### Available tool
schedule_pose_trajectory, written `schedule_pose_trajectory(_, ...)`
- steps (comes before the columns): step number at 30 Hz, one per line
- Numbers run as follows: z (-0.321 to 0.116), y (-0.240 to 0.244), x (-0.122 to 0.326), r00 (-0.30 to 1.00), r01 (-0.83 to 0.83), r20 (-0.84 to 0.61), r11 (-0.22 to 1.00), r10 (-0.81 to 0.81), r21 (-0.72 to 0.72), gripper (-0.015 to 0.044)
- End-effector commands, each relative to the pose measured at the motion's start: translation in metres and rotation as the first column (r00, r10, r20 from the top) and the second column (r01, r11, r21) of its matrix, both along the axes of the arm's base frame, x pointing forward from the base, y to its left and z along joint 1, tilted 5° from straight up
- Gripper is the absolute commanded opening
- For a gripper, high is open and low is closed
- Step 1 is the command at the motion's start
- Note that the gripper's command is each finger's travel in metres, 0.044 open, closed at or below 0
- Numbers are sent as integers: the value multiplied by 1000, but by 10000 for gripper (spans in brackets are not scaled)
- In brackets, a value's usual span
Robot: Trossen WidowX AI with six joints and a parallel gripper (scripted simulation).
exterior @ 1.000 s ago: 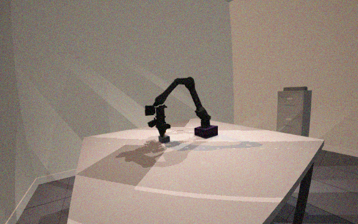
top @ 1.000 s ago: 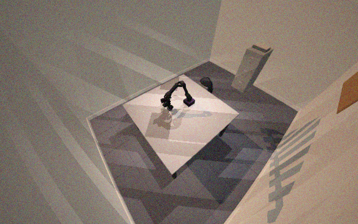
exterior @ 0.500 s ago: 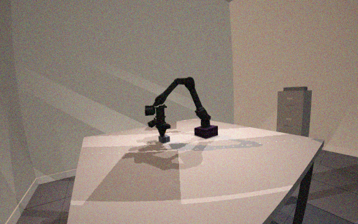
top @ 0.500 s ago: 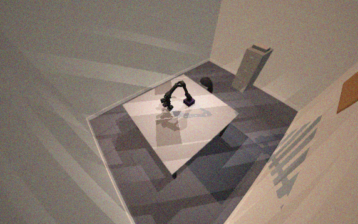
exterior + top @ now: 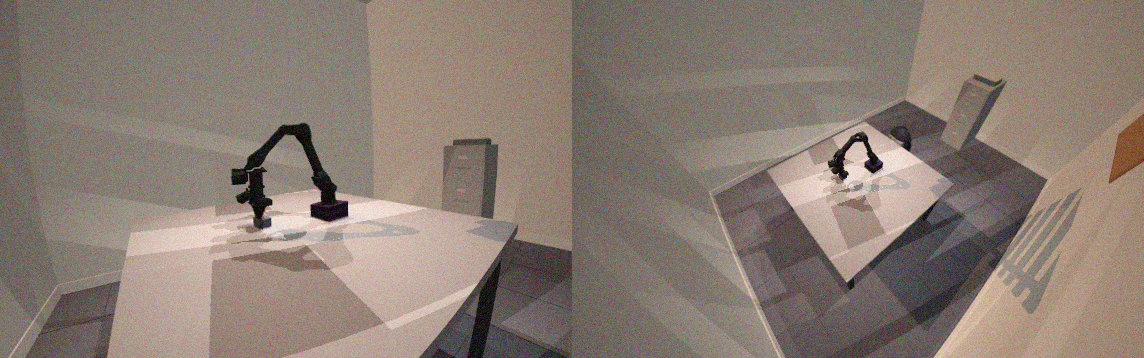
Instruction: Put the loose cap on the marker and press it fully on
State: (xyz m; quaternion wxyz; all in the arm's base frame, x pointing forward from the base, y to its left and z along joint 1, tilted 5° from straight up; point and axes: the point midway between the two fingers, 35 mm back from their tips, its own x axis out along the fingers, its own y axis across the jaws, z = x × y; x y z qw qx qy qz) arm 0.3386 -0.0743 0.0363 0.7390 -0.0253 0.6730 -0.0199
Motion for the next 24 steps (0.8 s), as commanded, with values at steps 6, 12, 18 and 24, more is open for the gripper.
schedule_pose_trajectory(6, -10, 0, 3, 1000, 5, -7, 1000, -5, 2, 0)
schedule_pose_trajectory(12, -10, 0, 3, 1000, 5, -7, 1000, -5, 2, 0)
schedule_pose_trajectory(18, -10, 0, 4, 1000, 5, -7, 1000, -5, 2, 0)
schedule_pose_trajectory(24, 0, 0, 0, 1000, 0, 0, 1000, 0, 0, 105)
